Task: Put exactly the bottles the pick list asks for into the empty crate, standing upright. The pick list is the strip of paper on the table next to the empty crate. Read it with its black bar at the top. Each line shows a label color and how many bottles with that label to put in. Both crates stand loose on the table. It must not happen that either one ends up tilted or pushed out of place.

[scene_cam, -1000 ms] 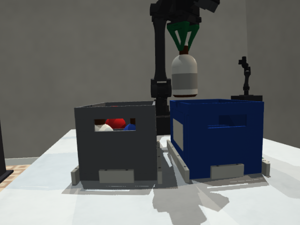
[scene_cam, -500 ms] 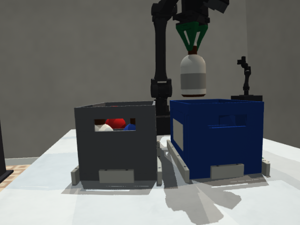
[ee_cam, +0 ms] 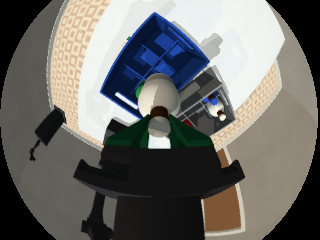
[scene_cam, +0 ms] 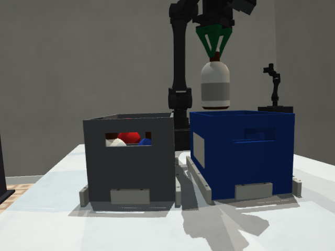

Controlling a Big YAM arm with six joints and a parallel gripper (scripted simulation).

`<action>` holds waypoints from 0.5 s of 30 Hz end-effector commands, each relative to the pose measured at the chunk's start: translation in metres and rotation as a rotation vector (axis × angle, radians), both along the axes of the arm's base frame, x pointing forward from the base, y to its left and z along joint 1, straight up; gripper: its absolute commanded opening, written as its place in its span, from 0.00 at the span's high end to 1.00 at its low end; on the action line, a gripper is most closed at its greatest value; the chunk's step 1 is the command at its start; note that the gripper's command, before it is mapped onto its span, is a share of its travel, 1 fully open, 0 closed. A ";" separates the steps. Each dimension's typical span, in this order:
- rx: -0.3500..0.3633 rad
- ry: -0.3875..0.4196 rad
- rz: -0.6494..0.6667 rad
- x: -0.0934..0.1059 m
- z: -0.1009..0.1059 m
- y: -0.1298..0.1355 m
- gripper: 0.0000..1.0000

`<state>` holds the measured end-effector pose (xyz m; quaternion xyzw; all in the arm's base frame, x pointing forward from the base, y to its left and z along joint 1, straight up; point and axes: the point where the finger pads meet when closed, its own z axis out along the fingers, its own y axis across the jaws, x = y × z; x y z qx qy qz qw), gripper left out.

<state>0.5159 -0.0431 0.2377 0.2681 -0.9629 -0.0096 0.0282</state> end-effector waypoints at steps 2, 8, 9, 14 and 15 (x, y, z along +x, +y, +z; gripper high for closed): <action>-0.010 -0.130 -0.013 0.020 0.060 -0.007 1.00; -0.010 -0.128 -0.011 0.022 0.059 -0.009 1.00; -0.010 -0.126 -0.010 0.023 0.058 -0.009 1.00; -0.009 -0.117 -0.008 0.025 0.053 -0.009 1.00; -0.009 -0.115 -0.008 0.025 0.052 -0.009 1.00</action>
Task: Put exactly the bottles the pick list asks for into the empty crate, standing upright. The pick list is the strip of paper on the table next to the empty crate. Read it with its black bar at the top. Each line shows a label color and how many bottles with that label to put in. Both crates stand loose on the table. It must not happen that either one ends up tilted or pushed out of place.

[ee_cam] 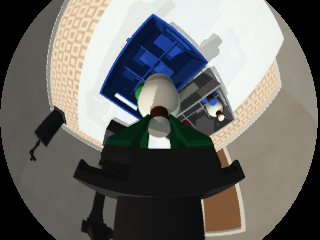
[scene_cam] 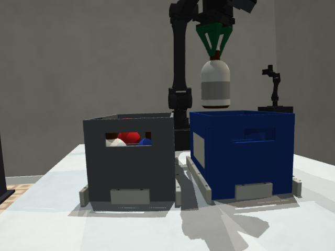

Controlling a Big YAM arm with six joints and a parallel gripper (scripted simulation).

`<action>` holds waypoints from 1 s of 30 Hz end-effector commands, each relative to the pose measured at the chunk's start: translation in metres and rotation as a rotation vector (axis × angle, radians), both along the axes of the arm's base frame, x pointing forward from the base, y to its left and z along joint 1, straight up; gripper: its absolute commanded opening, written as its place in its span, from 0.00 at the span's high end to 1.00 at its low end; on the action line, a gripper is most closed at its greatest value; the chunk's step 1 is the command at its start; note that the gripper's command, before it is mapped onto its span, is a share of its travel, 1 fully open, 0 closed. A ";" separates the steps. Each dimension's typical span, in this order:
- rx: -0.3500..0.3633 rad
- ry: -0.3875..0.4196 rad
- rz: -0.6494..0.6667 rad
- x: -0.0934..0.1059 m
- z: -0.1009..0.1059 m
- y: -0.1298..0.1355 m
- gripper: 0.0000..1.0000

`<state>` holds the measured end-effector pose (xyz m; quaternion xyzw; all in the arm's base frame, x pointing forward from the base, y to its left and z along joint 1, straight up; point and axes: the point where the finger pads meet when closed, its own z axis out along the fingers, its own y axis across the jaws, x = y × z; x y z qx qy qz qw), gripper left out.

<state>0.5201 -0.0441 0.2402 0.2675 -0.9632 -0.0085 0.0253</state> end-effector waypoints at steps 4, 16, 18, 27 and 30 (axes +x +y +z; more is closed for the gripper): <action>-0.010 -0.120 -0.006 0.020 0.054 -0.009 1.00; -0.009 -0.115 -0.004 0.021 0.051 -0.009 1.00; -0.009 -0.114 -0.004 0.022 0.051 -0.009 1.00; -0.010 -0.120 -0.003 0.023 0.050 -0.009 1.00; -0.010 -0.121 -0.003 0.023 0.050 -0.009 1.00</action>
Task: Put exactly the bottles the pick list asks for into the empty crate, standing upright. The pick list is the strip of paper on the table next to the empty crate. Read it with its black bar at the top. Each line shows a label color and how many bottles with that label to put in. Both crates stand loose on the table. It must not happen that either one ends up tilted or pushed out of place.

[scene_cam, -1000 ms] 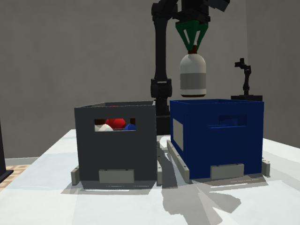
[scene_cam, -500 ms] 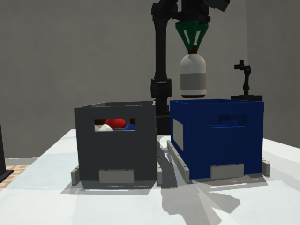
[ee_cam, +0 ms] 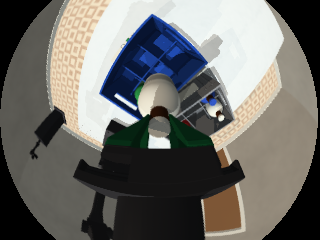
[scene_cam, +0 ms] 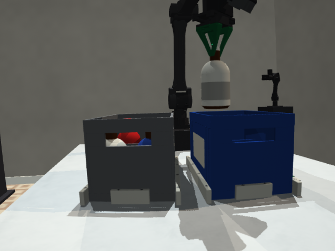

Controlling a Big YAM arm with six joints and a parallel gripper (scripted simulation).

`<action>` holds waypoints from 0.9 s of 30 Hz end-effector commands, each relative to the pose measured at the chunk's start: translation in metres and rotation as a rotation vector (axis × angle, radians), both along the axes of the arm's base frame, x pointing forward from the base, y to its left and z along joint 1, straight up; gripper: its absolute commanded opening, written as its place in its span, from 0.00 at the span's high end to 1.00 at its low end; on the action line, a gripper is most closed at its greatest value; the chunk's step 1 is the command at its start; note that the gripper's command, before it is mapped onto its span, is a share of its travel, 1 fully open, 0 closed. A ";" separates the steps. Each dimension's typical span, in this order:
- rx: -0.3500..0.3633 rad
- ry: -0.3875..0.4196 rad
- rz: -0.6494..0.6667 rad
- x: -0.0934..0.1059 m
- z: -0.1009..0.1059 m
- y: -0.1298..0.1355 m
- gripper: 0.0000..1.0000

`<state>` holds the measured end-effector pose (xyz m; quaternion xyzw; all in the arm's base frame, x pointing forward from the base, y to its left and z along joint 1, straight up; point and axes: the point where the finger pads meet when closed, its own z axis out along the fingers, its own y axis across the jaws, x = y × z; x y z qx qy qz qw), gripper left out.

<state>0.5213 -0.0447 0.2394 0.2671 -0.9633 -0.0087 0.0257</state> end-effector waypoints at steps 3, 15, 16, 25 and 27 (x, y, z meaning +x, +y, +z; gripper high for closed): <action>-0.010 -0.125 -0.002 0.023 0.051 -0.009 1.00; -0.012 -0.142 -0.002 0.023 0.055 -0.008 1.00; -0.012 -0.142 -0.002 0.023 0.055 -0.008 1.00; -0.012 -0.149 -0.002 0.021 0.058 -0.007 1.00; -0.012 -0.148 -0.002 0.020 0.058 -0.007 1.00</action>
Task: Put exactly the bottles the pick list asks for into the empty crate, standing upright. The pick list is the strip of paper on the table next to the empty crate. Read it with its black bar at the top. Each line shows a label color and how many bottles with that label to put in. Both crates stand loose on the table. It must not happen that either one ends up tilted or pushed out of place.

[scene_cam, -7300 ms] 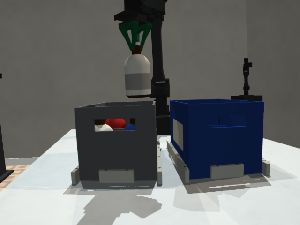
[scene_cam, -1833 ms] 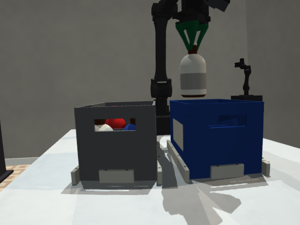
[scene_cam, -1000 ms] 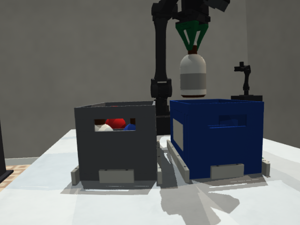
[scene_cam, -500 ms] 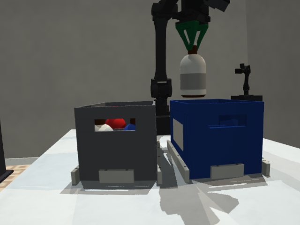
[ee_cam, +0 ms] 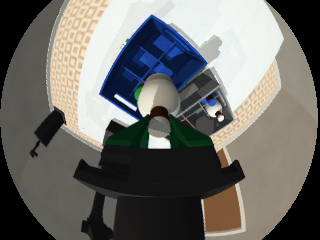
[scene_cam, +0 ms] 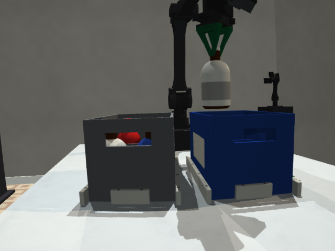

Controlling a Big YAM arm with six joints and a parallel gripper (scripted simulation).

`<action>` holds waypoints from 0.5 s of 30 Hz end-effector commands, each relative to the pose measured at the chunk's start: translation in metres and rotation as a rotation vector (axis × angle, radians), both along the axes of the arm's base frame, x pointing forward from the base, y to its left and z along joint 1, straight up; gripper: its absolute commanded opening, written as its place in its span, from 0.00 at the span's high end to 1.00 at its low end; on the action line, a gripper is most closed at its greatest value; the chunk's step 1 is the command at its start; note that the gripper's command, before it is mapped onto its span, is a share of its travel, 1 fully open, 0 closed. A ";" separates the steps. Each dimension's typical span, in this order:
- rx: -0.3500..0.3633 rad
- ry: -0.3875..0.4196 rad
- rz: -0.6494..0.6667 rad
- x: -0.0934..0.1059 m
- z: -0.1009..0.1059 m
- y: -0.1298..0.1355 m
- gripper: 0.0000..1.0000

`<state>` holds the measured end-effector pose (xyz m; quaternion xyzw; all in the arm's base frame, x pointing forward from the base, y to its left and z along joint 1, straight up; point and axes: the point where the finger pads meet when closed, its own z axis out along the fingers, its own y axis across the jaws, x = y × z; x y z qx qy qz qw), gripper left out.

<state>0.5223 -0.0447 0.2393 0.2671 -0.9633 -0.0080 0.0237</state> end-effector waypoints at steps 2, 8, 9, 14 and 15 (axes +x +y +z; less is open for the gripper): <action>-0.012 -0.144 -0.002 0.019 0.058 -0.007 1.00; -0.012 -0.150 -0.002 0.019 0.057 -0.006 1.00; -0.013 -0.152 -0.002 0.020 0.056 -0.006 1.00; -0.012 -0.152 -0.002 0.018 0.051 -0.005 1.00; -0.010 -0.130 -0.002 0.013 0.041 -0.005 1.00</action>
